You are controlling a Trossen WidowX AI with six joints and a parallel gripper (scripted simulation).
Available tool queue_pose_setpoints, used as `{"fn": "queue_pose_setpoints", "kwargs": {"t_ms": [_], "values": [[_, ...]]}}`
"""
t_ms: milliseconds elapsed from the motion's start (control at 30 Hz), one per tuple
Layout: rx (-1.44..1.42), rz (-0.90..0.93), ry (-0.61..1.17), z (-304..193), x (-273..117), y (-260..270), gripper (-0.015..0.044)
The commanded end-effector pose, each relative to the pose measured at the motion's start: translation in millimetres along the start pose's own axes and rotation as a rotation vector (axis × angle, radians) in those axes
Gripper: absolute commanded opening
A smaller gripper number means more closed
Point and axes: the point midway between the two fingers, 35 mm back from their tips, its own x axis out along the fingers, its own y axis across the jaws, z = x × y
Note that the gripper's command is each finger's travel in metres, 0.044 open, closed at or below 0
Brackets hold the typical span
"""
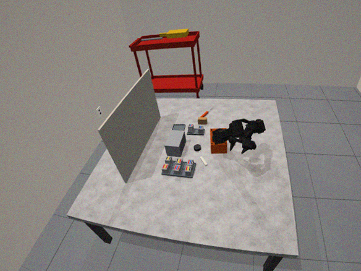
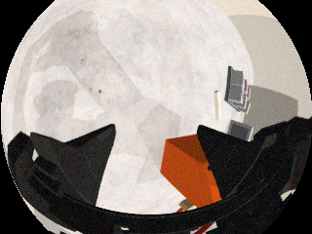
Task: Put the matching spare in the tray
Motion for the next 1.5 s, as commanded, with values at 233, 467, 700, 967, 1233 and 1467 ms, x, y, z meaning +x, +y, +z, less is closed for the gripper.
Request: {"fn": "queue_pose_setpoints", "kwargs": {"t_ms": [233,467,700,967,1233,1467], "values": [[-0.043,0.016,0.004,-4,-6,2,0.0440],[-0.506,0.175,0.020,-55,-67,10,0.0440],[-0.799,0.321,-0.020,-98,-104,-5,0.0440],[-1.232,0.456,-0.092,-152,-143,-40,0.0440],[-1.696,0.538,-0.209,-200,-166,-102,0.0440],[-2.107,0.566,-0.372,-232,-163,-173,0.0440]]}}
